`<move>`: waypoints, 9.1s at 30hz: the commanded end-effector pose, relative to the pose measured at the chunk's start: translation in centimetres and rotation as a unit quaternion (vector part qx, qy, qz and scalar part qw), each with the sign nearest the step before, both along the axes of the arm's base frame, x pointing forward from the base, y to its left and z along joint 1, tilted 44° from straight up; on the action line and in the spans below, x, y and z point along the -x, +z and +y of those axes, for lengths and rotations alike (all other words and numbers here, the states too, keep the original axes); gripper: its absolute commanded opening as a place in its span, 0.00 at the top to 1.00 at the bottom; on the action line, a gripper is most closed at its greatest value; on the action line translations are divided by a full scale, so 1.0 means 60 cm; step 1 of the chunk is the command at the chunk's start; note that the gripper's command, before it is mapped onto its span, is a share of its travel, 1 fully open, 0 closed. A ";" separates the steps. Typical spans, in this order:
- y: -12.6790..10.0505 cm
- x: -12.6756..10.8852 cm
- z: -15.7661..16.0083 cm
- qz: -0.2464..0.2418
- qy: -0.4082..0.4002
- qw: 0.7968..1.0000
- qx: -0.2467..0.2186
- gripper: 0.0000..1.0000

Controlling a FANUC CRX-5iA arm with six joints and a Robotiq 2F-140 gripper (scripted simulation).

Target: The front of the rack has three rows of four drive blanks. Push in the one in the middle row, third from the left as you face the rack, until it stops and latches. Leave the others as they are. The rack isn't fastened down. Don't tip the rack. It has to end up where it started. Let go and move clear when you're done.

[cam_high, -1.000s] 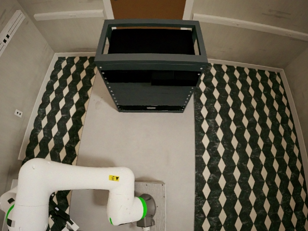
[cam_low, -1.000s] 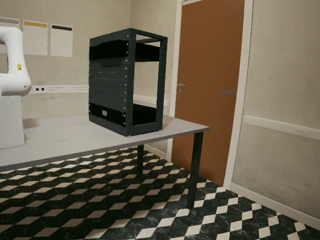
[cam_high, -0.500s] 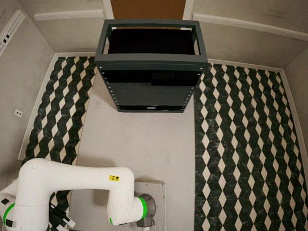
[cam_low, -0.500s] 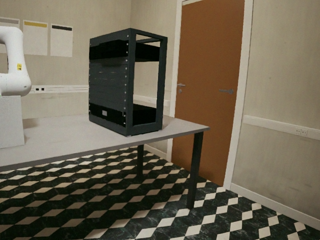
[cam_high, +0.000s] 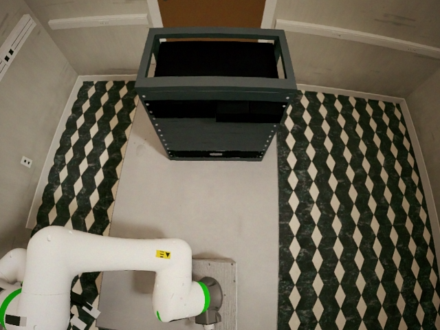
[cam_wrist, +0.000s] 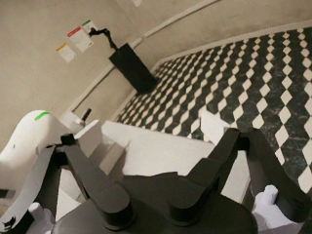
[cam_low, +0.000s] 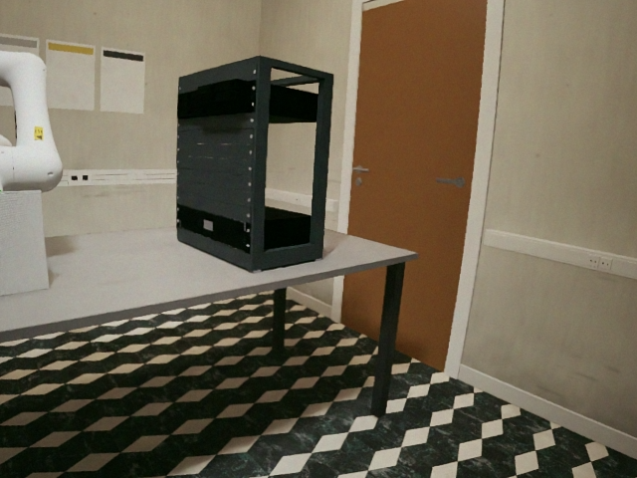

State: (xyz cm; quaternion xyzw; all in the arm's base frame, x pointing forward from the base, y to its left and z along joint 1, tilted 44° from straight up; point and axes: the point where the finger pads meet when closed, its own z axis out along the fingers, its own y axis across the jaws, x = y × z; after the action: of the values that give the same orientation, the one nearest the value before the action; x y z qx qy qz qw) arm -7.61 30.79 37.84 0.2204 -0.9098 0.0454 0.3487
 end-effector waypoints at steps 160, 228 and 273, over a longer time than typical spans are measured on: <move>0.923 -0.626 -1.098 -0.497 -0.437 0.147 -0.735 0.00; 0.105 -0.714 -1.423 -0.397 -0.737 -0.074 -0.542 0.00; -0.152 -0.716 -1.324 -0.331 -0.811 -0.085 -0.475 0.00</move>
State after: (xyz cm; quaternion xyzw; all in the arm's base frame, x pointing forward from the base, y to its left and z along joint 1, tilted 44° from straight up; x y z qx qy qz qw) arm 35.52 -50.66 32.42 0.5858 0.2420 0.6507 0.4181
